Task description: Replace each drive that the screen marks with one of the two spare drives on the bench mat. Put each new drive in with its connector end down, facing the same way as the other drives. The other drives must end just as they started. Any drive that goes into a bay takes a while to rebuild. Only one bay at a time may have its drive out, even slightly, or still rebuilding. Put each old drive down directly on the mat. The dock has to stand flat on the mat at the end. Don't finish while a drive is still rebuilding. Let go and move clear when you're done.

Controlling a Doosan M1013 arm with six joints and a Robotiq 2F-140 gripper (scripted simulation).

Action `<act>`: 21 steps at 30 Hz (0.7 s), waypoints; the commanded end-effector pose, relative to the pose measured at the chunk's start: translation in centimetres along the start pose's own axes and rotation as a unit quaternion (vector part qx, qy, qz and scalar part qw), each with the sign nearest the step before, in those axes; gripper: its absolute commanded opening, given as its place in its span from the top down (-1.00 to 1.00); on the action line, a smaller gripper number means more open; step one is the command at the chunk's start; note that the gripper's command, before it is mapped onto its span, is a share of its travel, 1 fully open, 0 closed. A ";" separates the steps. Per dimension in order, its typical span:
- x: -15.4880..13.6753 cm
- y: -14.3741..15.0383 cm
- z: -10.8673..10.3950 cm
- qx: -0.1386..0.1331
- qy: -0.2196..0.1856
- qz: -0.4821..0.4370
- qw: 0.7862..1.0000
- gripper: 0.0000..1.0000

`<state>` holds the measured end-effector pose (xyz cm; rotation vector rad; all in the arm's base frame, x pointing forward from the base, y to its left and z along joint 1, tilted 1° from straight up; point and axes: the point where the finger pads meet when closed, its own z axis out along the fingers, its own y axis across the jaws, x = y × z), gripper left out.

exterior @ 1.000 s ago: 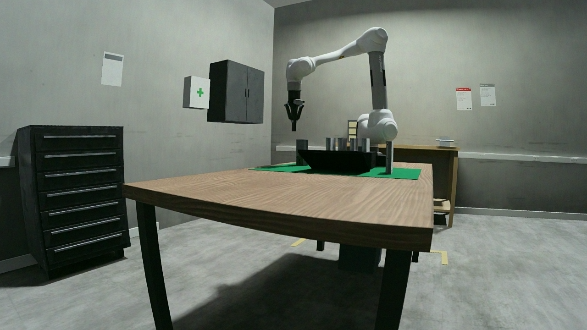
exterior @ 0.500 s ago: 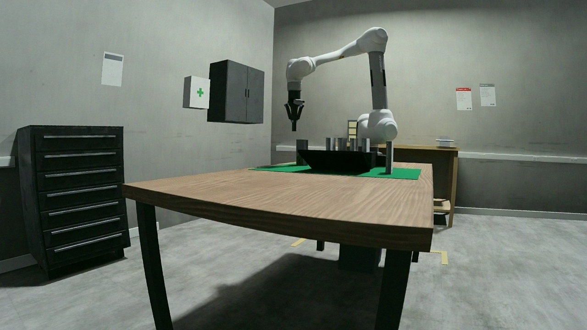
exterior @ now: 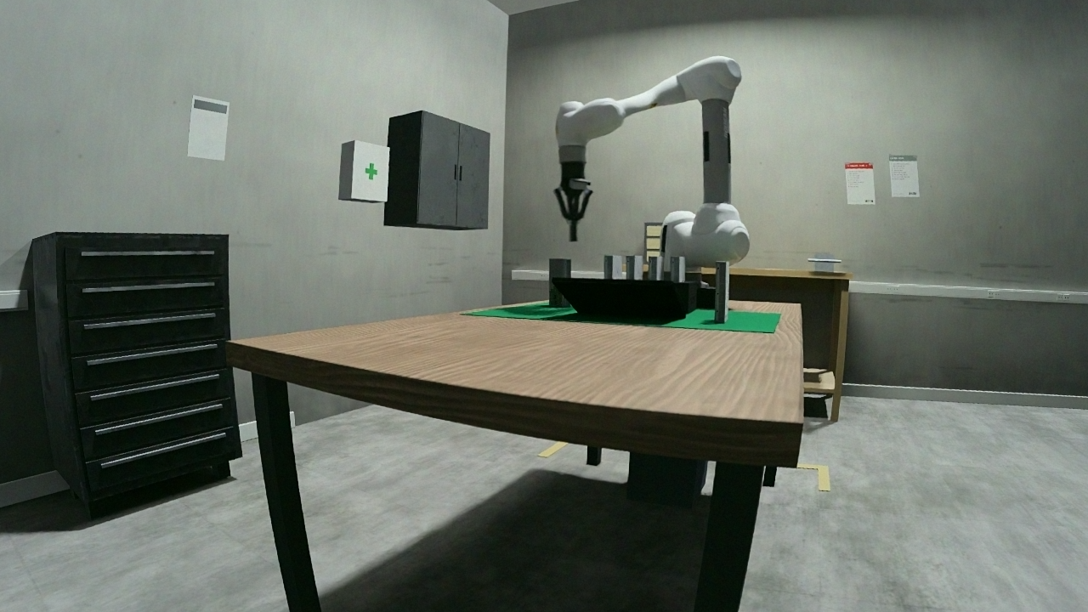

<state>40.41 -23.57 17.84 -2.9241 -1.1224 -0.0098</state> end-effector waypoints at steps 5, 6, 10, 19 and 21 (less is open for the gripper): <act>7.7 -9.2 0.1 -0.005 -0.009 0.195 0.981 0.80; 8.3 -10.3 0.1 -0.005 -0.009 0.215 0.977 0.80; 10.2 -14.8 0.4 -0.006 -0.009 0.277 0.961 0.80; 14.1 -24.6 0.9 -0.006 -0.009 0.313 0.950 0.80; 15.1 -26.7 0.9 -0.006 -0.009 0.313 0.950 0.80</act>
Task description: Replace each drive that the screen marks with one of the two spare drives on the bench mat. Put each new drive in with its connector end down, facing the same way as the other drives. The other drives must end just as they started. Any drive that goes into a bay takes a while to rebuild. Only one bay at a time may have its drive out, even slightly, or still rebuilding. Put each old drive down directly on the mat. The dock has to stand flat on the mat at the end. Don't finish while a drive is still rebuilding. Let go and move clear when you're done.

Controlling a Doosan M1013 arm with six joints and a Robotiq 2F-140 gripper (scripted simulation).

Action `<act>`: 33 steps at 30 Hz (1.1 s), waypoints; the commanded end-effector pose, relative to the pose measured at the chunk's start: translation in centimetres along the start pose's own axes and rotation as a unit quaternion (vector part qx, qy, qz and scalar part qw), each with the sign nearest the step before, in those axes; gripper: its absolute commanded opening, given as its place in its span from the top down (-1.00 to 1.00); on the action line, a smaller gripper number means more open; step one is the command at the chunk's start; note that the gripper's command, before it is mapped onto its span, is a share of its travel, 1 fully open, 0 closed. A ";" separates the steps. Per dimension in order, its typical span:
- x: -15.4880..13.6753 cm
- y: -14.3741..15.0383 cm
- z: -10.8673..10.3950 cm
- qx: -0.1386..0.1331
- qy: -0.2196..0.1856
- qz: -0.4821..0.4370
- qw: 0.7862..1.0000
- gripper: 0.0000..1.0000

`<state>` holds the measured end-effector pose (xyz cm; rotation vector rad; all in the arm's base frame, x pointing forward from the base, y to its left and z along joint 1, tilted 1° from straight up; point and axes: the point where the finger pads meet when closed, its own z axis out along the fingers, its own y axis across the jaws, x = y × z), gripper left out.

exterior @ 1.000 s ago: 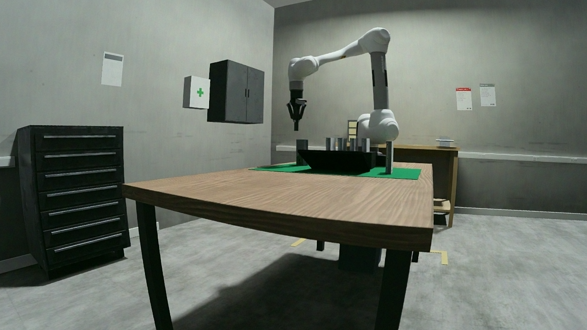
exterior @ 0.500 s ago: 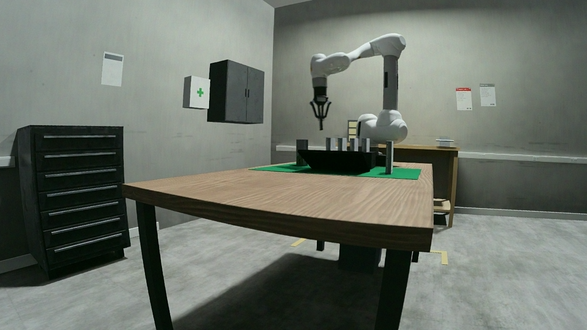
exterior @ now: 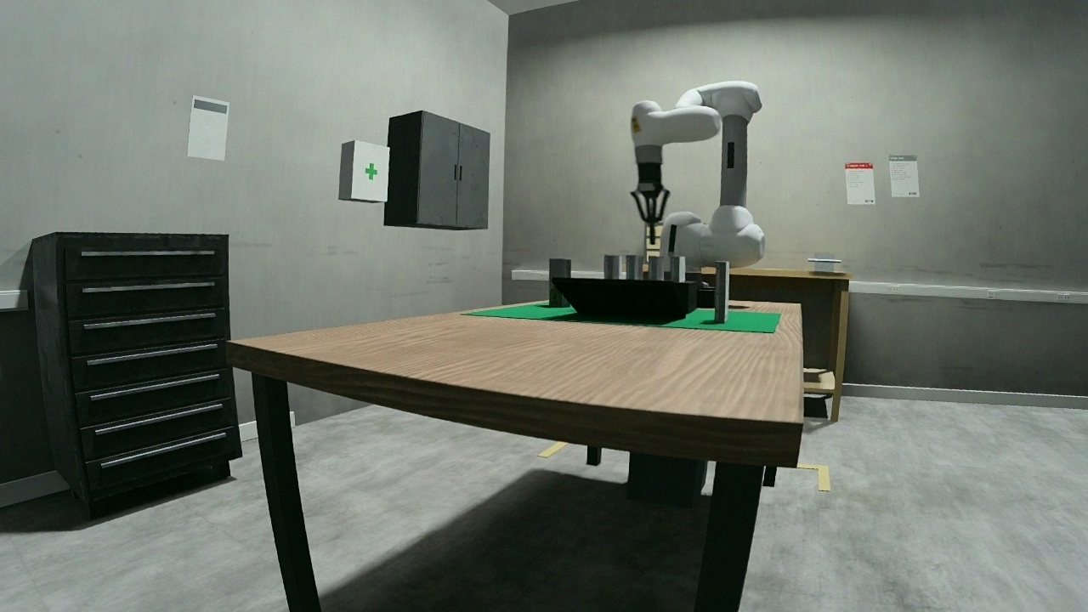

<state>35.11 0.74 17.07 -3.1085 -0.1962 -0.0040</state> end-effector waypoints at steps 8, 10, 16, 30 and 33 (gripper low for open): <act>-1.0 -8.8 0.0 -0.016 -0.006 0.015 1.000 0.80; -1.0 -8.8 0.0 -0.016 -0.006 0.015 1.000 0.80; -1.0 -8.8 0.0 -0.016 -0.006 0.015 1.000 0.80; -1.0 -8.8 0.0 -0.016 -0.006 0.015 1.000 0.80; -1.0 -8.8 0.0 -0.016 -0.006 0.015 1.000 0.80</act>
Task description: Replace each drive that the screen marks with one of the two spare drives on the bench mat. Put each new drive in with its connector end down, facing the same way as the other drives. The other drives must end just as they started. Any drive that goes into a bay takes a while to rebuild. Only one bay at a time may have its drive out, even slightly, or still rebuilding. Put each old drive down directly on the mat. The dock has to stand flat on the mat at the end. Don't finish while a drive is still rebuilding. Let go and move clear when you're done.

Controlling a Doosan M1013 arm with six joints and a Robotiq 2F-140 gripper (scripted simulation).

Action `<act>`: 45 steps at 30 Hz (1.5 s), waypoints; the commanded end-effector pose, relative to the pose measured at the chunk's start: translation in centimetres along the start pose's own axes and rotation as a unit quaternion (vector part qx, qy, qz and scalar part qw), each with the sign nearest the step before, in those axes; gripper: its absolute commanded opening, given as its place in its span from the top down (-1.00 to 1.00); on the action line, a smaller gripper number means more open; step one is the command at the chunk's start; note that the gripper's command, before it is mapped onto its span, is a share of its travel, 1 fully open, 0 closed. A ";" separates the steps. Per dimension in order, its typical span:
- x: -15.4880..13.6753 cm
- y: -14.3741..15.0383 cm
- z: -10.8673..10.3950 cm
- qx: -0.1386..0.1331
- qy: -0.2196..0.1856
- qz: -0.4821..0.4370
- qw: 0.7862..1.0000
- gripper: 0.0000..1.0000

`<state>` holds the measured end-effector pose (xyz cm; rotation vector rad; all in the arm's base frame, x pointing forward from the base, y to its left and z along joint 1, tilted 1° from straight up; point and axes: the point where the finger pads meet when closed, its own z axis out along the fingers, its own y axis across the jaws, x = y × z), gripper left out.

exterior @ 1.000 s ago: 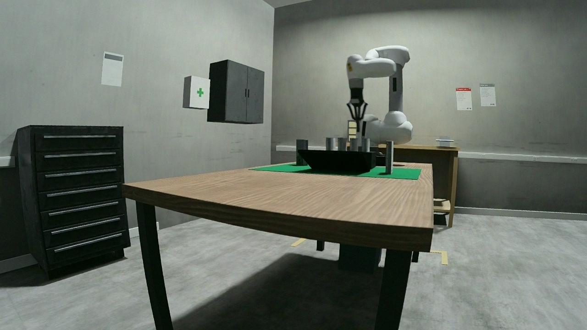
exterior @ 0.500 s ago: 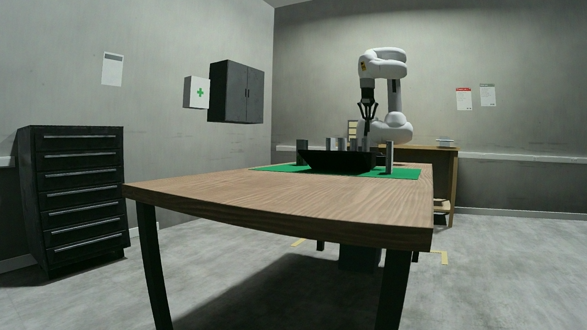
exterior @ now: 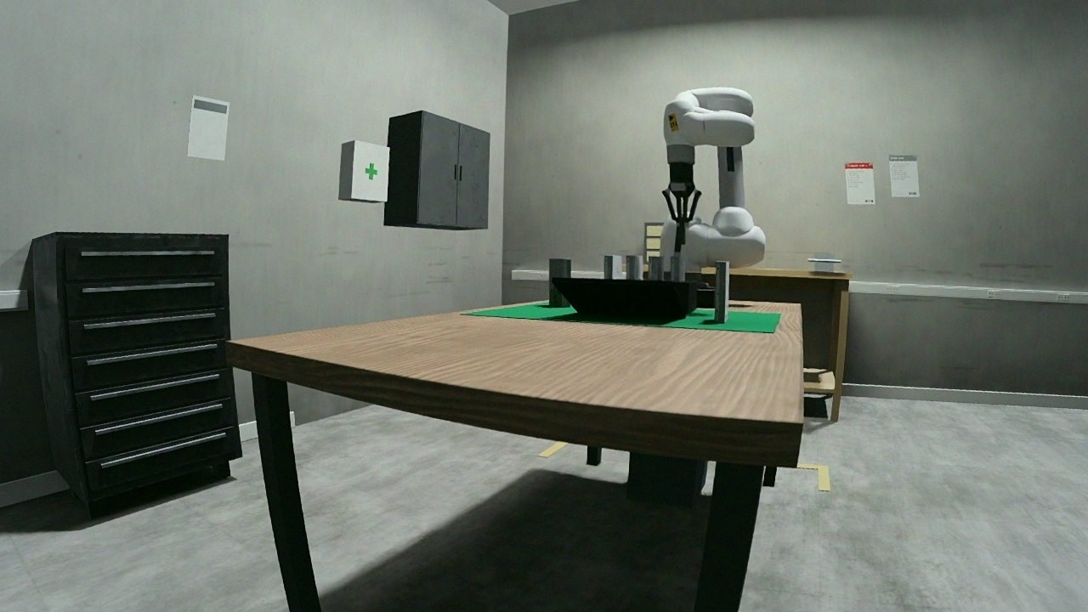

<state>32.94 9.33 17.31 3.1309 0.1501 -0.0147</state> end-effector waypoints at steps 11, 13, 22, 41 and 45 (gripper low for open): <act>0.0 0.0 0.3 0.000 0.000 0.000 1.000 0.80; 0.0 0.0 0.5 0.000 0.000 0.000 1.000 0.80; 0.0 0.0 2.3 0.000 0.000 0.000 1.000 0.80; 0.1 -0.1 7.4 0.000 0.000 0.000 1.000 0.80; 0.1 -0.1 7.9 0.000 0.000 0.000 1.000 0.80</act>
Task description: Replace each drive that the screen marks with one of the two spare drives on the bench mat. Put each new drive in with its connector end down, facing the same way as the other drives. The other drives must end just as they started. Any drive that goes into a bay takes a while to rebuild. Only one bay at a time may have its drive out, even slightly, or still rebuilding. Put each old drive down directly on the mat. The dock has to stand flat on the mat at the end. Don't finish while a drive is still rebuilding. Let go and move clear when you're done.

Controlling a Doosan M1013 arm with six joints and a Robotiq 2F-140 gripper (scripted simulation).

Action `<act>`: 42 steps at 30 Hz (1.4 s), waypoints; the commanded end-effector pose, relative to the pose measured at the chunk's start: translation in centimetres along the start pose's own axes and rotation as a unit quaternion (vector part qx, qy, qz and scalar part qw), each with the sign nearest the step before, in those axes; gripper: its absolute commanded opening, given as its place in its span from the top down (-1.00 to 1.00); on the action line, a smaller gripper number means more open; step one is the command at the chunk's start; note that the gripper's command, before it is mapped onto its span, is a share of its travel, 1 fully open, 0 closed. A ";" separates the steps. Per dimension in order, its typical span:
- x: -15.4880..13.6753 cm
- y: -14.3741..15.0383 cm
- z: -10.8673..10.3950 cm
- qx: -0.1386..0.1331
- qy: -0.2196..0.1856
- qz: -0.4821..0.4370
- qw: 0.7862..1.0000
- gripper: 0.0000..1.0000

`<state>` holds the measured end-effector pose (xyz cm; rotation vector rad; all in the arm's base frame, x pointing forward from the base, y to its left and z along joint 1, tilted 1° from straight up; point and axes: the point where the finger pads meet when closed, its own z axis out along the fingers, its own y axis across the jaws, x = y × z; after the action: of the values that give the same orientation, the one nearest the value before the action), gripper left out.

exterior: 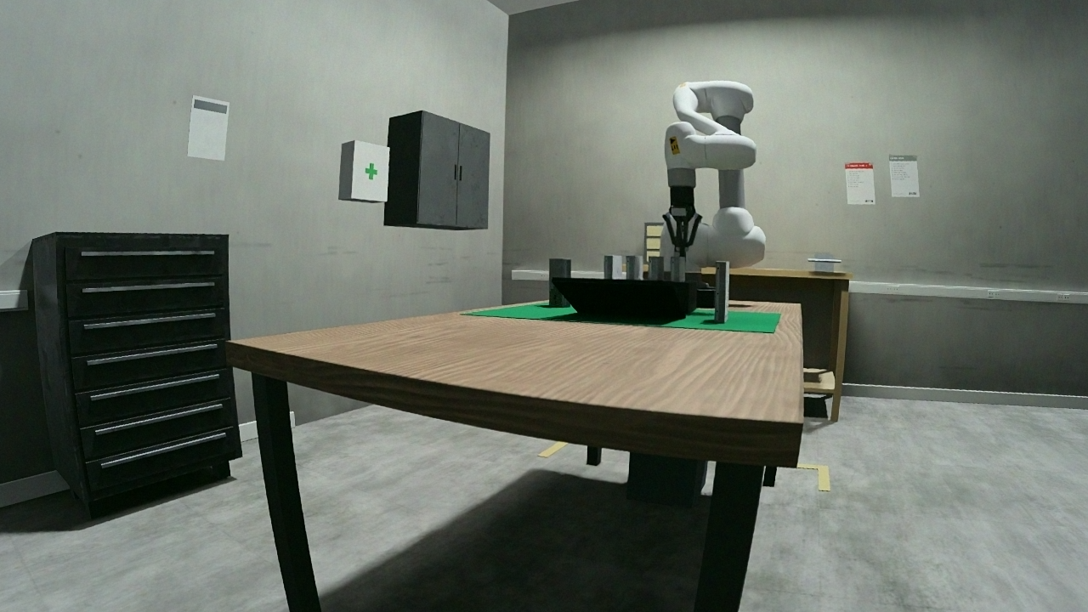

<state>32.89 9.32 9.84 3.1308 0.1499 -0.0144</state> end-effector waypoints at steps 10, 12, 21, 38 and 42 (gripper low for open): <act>0.1 0.0 2.2 0.000 0.000 0.000 1.000 0.80; 0.1 0.0 2.4 0.000 0.000 0.000 1.000 0.80; 0.1 0.0 2.6 0.000 0.000 0.000 1.000 0.80; 0.1 0.0 2.6 0.000 0.000 0.000 1.000 0.80; 0.1 0.0 2.6 0.000 0.000 0.000 1.000 0.80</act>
<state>32.89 9.32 7.19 3.1308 0.1498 -0.0147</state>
